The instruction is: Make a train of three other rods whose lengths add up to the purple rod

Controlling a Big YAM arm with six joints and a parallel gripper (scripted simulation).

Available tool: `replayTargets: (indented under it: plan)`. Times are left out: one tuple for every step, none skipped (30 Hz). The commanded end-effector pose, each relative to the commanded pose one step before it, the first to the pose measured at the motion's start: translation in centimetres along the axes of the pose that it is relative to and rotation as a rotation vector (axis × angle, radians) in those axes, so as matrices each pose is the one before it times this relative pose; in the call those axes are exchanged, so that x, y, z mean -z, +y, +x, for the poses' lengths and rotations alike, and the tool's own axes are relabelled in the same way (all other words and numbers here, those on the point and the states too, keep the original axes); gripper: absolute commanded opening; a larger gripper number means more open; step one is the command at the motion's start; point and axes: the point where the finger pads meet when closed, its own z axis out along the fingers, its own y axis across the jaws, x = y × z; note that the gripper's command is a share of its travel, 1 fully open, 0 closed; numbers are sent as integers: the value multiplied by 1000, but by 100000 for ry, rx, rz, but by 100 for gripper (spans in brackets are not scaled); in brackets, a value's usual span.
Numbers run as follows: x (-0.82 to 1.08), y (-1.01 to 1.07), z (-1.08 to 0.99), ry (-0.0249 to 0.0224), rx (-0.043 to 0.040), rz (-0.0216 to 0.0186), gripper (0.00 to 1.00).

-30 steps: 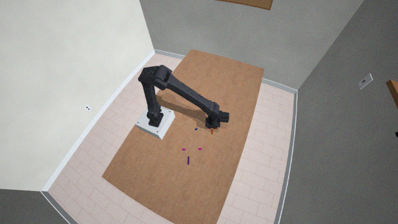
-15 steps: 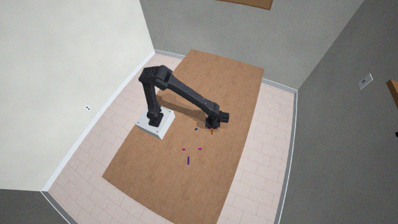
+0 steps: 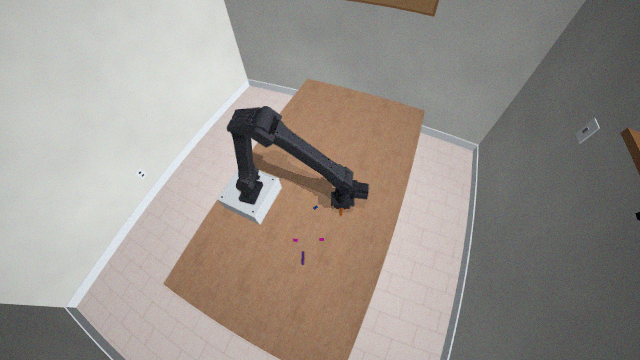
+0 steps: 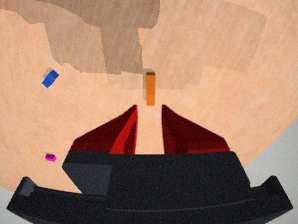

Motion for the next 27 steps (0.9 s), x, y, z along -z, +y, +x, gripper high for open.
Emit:
replayTargets:
  plan:
    - [170,-524,572,-226,146,2970,23]
    - [-257,44,1,-24,-5,-232,23]
    - [-595,194,-13,-107,-9,-1040,23]
    - [-218,26,3,-14,-4,-137,23]
    - [-162,2,4,0,-1,-4,23]
    - [-160,0,3,0,1,-4,23]
    - [0,0,0,0,0,0,23]
    - [0,0,0,0,0,0,23]
    - [1499,-718,47,404,70,3911,23]
    - [-562,192,-7,-100,-22,-974,23]
    - [-875,12,15,-144,-28,-1400,23]
    - [-517,256,-12,-99,-26,-957,23]
    - [-242,215,-18,-41,-4,-401,23]
    - [-187,107,-11,-20,7,-202,23]
    - [-133,0,-4,0,16,-4,23]
    - [-127,1,-3,0,13,-3,23]
    - [54,-83,9,43,6,413,23]
    - [489,-286,32,149,1,1427,23]
    - [148,-122,20,63,-10,602,23]
    - [-393,147,-5,-73,-17,-704,23]
    - [-543,43,2,-93,-10,-893,23]
    - [-270,104,-10,-48,3,-457,23]
    - [-111,81,-13,-16,14,-151,23]
    - [0,0,0,0,0,0,23]
    - [0,0,0,0,0,0,23]
    - [1567,-710,38,393,83,3785,23]
    - [-40,-43,8,9,-5,79,23]
